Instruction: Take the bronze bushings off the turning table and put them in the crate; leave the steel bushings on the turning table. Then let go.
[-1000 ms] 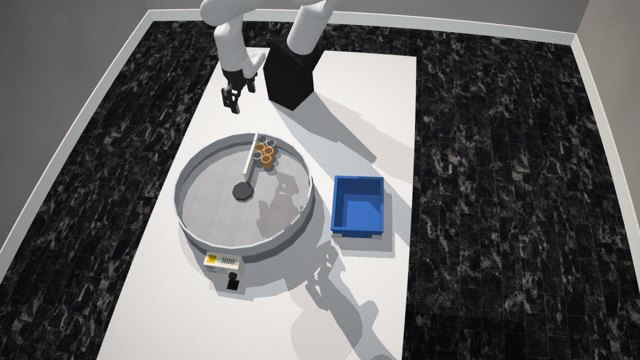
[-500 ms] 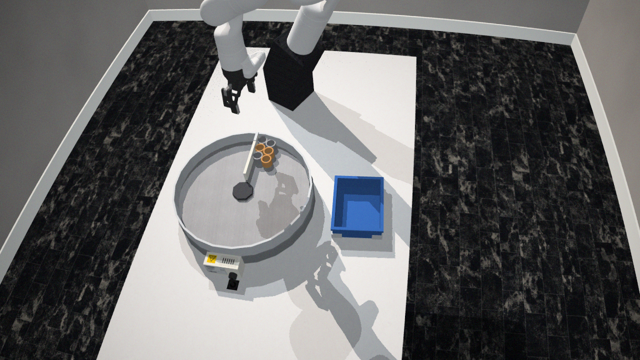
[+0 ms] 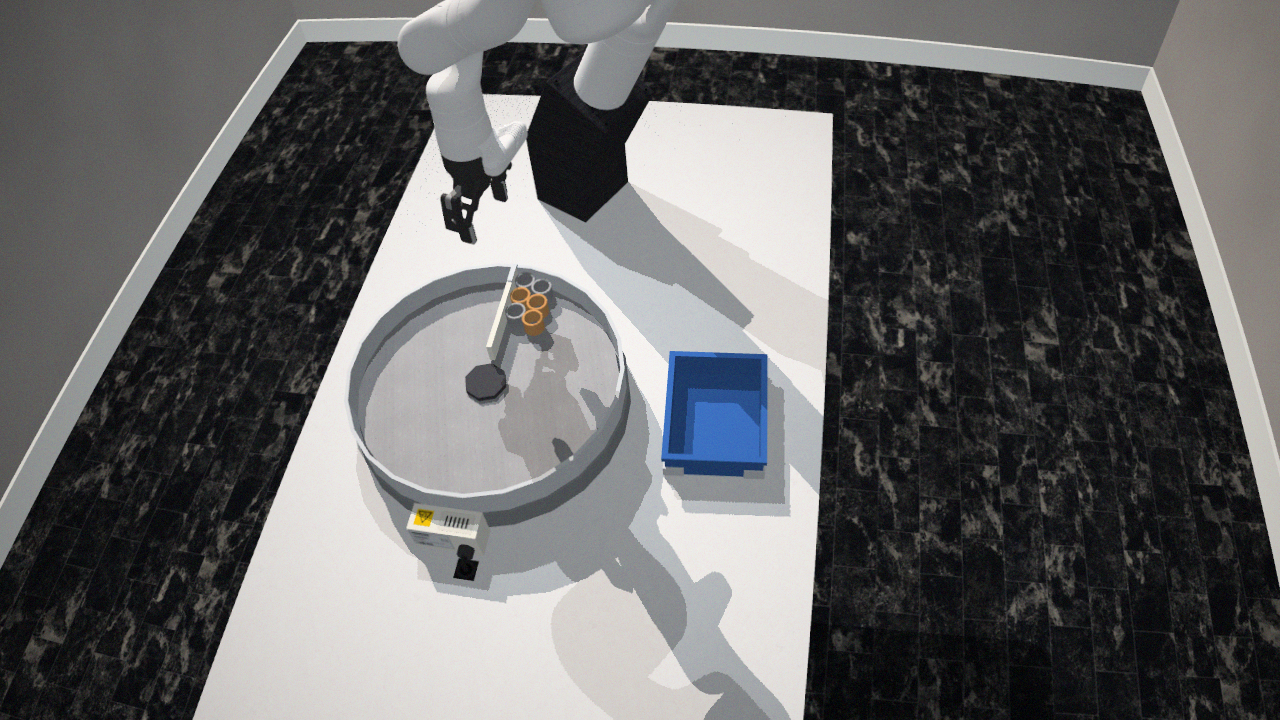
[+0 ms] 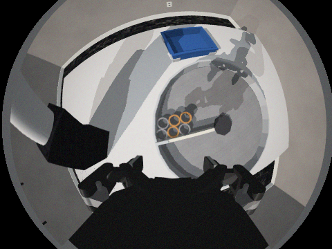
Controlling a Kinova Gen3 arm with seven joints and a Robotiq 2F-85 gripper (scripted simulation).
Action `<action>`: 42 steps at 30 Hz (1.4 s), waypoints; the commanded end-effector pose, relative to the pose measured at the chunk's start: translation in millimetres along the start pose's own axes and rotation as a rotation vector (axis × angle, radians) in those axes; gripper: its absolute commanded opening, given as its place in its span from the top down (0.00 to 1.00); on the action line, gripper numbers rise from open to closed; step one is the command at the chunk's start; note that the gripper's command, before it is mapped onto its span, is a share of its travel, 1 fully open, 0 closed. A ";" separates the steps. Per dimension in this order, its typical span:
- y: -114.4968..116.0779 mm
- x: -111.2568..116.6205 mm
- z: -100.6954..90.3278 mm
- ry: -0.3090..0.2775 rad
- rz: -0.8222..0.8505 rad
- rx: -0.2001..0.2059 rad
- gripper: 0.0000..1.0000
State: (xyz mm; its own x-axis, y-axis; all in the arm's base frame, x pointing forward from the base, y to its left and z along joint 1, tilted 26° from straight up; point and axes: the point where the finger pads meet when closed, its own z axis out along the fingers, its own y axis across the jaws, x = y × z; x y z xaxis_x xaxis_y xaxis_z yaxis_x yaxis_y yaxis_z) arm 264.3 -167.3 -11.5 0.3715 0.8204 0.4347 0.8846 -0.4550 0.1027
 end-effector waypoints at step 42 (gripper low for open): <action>0.8 -12.2 34.1 -0.002 0.007 0.002 0.00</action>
